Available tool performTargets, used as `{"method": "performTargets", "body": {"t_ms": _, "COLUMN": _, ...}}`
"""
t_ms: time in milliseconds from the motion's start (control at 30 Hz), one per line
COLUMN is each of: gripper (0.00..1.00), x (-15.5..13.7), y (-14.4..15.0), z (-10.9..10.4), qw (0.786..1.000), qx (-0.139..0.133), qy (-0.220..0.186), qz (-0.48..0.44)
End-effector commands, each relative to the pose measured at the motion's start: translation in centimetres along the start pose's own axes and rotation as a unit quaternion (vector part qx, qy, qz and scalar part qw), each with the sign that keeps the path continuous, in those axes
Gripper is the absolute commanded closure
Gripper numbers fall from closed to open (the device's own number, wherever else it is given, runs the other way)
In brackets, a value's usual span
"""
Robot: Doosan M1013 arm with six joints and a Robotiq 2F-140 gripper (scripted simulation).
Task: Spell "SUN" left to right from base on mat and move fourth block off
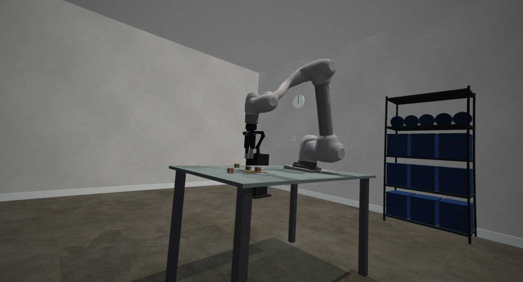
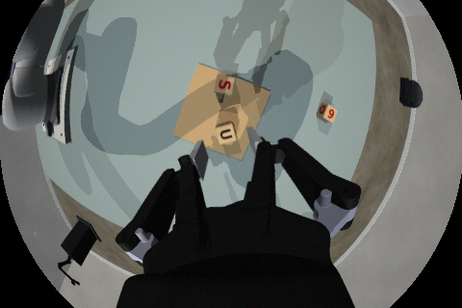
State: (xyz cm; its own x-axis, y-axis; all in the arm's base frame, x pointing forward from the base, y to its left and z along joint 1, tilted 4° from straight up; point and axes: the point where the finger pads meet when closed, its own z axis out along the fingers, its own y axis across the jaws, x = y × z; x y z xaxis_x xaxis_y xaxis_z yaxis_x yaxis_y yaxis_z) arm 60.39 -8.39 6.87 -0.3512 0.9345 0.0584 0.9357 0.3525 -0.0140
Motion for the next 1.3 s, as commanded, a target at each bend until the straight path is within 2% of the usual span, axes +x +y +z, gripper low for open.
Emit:
{"method": "performTargets", "body": {"t_ms": 0, "gripper": 0.60, "x": -0.1, "y": -0.1, "z": 0.9, "qw": 1.000, "qx": 0.000, "qy": 0.003, "qz": 0.001}}
{"method": "performTargets", "body": {"t_ms": 533, "gripper": 0.60, "x": -0.1, "y": -0.1, "z": 3.0, "qw": 1.000, "qx": 0.000, "qy": 0.003, "qz": 0.001}}
{"method": "performTargets", "body": {"t_ms": 1267, "gripper": 0.60, "x": -0.1, "y": -0.1, "z": 3.7, "qw": 1.000, "qx": 0.000, "qy": 0.003, "qz": 0.001}}
